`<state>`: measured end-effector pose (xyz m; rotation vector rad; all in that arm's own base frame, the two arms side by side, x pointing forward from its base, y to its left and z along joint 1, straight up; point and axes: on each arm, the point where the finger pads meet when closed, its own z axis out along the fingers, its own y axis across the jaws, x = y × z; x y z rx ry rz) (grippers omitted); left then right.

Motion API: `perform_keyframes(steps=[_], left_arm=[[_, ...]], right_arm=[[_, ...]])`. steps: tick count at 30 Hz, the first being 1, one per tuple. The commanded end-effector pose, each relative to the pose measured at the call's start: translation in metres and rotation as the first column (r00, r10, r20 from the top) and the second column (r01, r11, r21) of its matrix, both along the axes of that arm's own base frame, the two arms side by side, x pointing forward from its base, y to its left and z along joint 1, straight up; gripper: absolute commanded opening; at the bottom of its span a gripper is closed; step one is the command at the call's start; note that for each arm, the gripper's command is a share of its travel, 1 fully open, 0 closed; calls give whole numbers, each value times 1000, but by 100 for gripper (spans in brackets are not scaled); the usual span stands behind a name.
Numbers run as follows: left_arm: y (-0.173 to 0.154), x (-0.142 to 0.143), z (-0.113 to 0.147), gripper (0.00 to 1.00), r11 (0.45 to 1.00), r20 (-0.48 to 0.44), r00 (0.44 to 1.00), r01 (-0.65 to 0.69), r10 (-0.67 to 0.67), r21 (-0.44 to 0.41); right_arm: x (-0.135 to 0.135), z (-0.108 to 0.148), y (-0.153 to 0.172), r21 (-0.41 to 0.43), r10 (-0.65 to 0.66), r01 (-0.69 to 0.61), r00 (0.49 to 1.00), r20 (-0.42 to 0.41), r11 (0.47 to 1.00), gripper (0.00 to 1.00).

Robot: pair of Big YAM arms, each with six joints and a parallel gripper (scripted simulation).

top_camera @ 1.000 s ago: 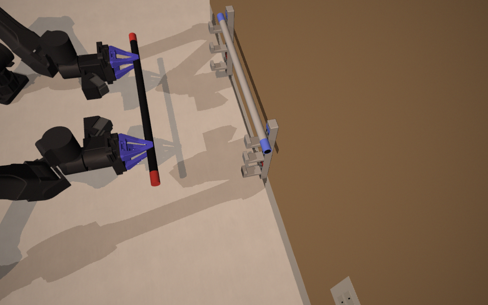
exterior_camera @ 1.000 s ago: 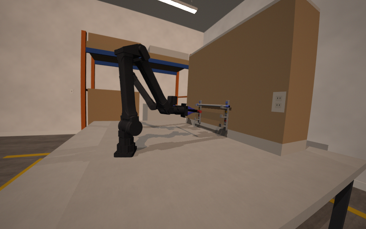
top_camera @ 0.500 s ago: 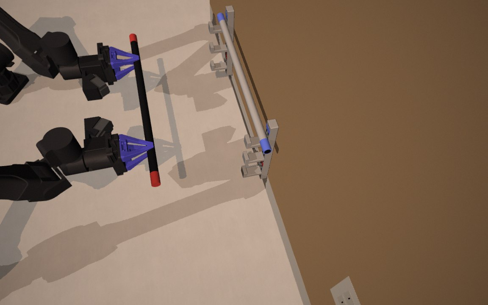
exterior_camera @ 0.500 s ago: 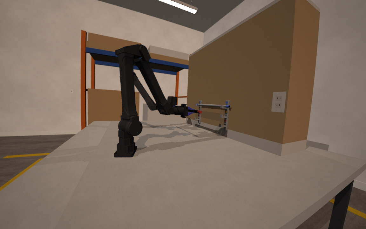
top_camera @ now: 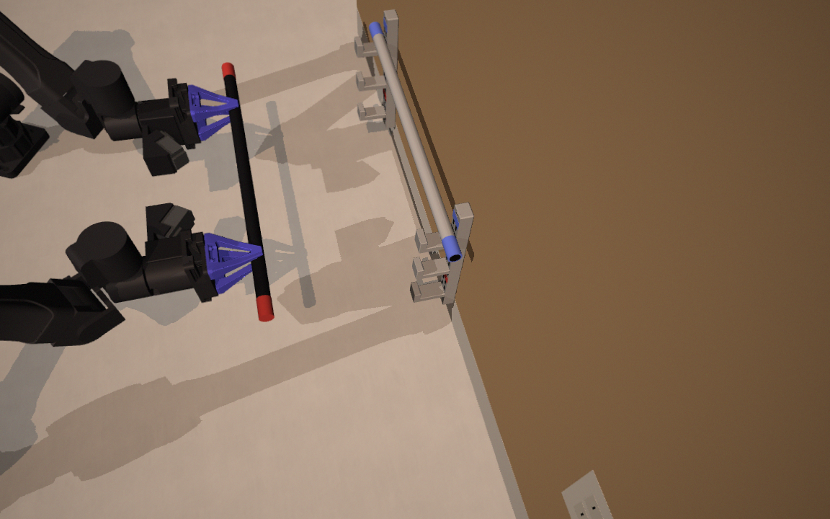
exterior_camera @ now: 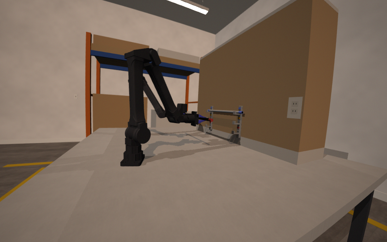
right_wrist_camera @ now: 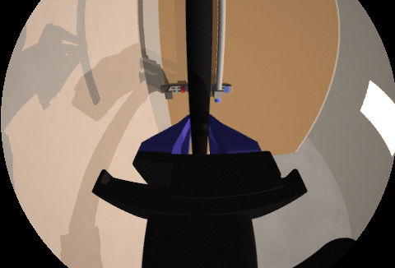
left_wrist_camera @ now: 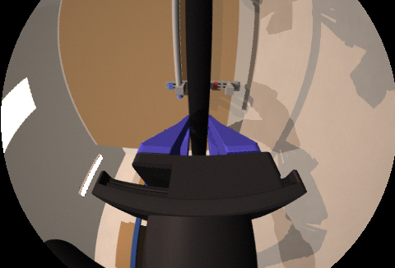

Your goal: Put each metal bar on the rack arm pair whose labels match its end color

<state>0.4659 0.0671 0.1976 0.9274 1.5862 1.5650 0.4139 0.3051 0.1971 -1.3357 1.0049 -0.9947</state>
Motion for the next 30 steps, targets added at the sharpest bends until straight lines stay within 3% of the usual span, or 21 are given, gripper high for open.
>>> perform_keyframes(steps=[1, 30], left_arm=[[3, 3, 18, 0, 1000, 72, 997, -15, 15, -5], [3, 4, -15, 0, 1000, 72, 997, -15, 15, -5]], right_arm=[[4, 18, -4, 53, -19, 16, 999, 50, 998, 0], [4, -15, -4, 53, -19, 16, 999, 50, 998, 0]])
